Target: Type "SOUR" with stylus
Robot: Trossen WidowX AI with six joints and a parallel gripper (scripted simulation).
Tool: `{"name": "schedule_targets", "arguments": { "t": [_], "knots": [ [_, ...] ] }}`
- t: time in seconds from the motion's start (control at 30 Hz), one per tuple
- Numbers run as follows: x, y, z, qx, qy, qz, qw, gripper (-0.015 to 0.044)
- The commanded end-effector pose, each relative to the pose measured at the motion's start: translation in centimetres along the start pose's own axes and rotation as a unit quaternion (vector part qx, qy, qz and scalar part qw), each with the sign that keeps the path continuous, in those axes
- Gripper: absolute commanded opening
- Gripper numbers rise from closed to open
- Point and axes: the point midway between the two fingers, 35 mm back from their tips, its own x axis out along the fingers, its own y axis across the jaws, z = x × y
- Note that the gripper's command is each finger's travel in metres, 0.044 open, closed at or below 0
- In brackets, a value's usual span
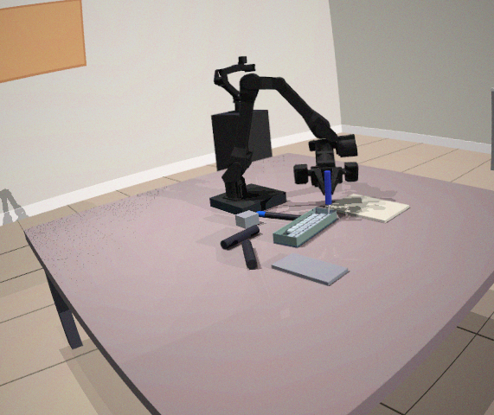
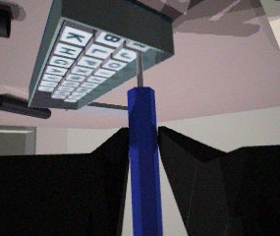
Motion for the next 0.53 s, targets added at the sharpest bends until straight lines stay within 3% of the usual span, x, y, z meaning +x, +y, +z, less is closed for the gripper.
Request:
{"name": "schedule_targets", "arguments": {
  "t": [0.0,0.5],
  "knots": [
    [-1.14,-0.20,-2.05,0.004,0.002,-0.003,1.000,0.0081],
    [-1.23,-0.16,-2.18,0.004,0.000,-0.003,1.000,0.0081]
  ]
}}
